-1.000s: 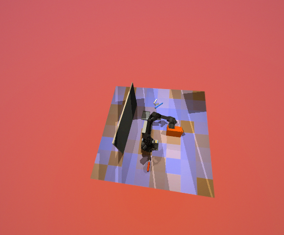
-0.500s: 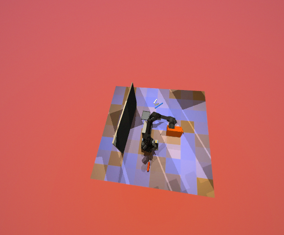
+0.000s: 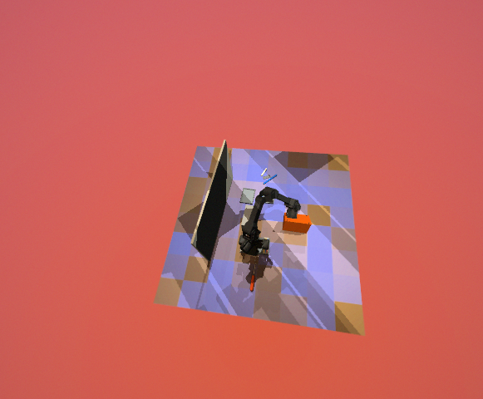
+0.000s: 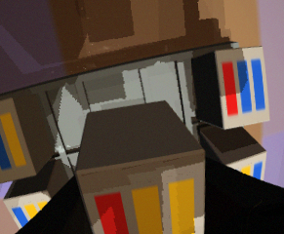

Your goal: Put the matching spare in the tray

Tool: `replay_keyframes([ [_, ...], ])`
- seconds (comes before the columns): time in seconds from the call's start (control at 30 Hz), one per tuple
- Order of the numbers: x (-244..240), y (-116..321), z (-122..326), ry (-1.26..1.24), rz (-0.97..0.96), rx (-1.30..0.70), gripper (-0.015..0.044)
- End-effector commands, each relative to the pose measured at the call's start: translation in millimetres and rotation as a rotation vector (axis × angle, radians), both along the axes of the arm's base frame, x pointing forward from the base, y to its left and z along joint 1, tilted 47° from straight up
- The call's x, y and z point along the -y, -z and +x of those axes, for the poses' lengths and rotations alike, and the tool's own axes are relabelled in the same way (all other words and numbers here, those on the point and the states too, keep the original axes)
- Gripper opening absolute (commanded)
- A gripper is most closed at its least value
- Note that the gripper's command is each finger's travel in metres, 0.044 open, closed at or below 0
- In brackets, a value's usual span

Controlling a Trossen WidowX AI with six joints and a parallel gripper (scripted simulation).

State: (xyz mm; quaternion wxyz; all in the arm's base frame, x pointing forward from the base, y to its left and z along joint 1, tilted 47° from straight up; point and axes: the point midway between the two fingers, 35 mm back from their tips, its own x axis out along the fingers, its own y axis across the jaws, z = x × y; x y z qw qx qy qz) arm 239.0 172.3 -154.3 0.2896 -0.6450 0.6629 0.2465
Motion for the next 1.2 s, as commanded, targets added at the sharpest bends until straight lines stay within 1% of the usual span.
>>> replay_keyframes([
  [0.0, -6.4, -3.4, 1.0, 0.004, -0.003, -0.004, 0.0],
  [0.43, -50.9, -39.7, 4.3, 0.014, -0.007, -0.011, 0.0],
  [0.57, -55.2, -45.3, 5.0, 0.016, -0.007, -0.012, 0.0],
  [0.83, -31.2, -88.9, 45.5, 0.006, 0.026, -0.02, 0.0],
  [1.17, 16.7, -150.1, 89.7, -0.005, 0.051, -0.019, 0.0],
])
